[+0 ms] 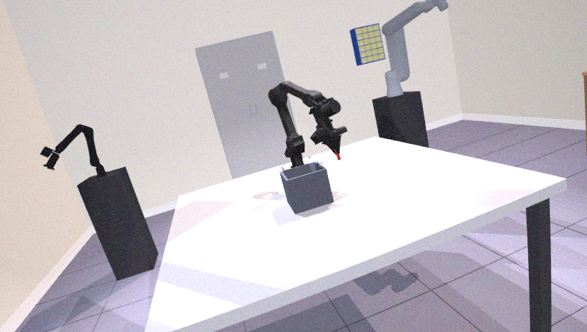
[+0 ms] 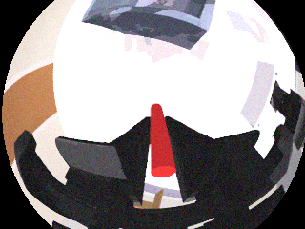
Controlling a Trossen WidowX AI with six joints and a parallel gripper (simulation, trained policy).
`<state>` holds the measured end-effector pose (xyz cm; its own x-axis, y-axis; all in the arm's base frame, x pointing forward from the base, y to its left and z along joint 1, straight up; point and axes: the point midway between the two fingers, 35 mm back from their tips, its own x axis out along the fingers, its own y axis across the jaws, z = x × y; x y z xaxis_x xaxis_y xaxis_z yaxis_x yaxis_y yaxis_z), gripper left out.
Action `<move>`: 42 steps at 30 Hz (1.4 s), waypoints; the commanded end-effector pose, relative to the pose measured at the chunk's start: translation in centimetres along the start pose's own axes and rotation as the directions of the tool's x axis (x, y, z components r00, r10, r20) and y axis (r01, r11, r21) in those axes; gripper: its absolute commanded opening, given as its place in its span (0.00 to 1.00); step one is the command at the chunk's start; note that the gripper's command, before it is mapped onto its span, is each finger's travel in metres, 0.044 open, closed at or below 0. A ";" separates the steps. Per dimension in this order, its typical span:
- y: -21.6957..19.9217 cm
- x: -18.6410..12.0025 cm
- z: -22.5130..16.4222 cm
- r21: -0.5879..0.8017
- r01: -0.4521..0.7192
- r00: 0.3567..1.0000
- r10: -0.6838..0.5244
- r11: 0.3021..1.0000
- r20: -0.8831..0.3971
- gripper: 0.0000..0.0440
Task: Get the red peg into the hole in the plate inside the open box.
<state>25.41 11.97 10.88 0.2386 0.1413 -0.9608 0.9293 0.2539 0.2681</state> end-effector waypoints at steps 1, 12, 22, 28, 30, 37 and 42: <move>0.9 -1.5 1.0 -0.005 -0.030 0.999 0.030 1.000 0.019 0.00; 1.9 -4.2 5.3 0.006 -0.032 0.995 0.031 0.999 0.099 0.00; 1.5 -4.6 8.9 0.032 0.011 0.989 -0.015 0.999 0.147 0.00; 1.3 -4.5 10.6 0.043 0.038 0.986 -0.045 0.998 0.159 0.00; 1.3 -4.4 11.2 0.046 0.047 0.986 -0.054 0.998 0.160 0.00; 1.2 -4.0 13.0 0.054 0.077 0.984 -0.085 0.996 0.159 0.00; 1.0 -3.5 14.1 0.057 0.098 0.982 -0.106 0.994 0.154 0.00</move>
<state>29.27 -1.39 13.77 0.1892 -0.0398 -0.9811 0.9618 0.2089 0.1770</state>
